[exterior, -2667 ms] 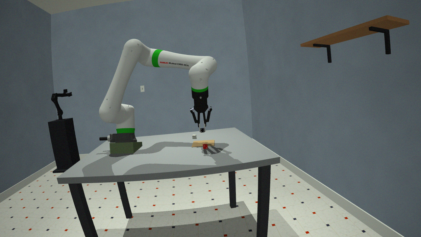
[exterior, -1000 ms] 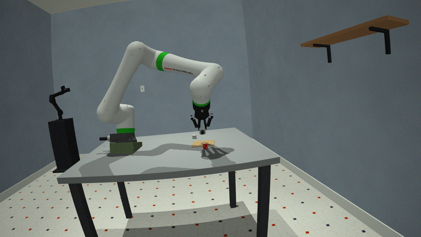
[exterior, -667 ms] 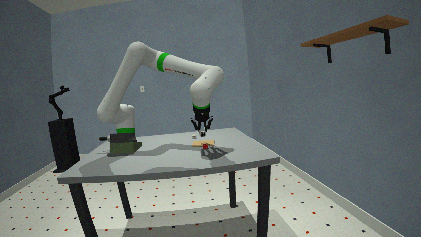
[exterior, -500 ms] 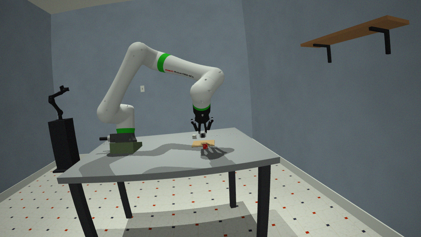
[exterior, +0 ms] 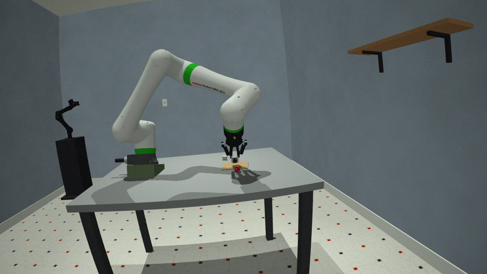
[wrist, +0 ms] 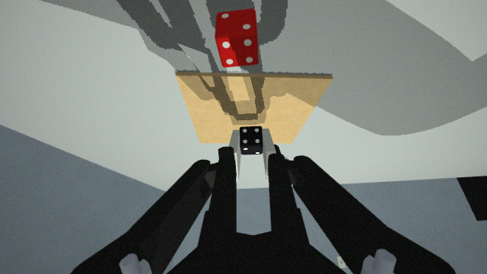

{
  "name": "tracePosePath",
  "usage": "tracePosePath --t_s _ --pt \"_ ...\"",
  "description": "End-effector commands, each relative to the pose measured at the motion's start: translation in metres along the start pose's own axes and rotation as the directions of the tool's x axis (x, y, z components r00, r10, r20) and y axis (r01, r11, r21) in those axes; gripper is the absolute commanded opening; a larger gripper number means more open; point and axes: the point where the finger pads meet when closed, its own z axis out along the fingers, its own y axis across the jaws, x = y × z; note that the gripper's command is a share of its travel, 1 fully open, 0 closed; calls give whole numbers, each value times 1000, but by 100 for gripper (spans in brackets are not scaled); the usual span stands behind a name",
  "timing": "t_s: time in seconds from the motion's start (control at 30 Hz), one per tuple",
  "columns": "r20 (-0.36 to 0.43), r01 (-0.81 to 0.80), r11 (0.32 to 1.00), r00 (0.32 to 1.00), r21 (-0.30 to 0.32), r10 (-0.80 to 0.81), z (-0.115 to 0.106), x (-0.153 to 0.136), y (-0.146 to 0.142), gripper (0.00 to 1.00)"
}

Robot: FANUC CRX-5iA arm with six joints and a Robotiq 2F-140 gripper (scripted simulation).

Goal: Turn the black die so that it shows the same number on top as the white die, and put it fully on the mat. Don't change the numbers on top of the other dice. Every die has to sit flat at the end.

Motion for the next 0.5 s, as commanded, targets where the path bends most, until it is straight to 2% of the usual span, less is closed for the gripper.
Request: tracePosePath --t_s 0.0,0.47 --pt "0 0 1000 1000 0 0 3 3 0 13" --pt "0 0 1000 1000 0 0 7 7 0 13"
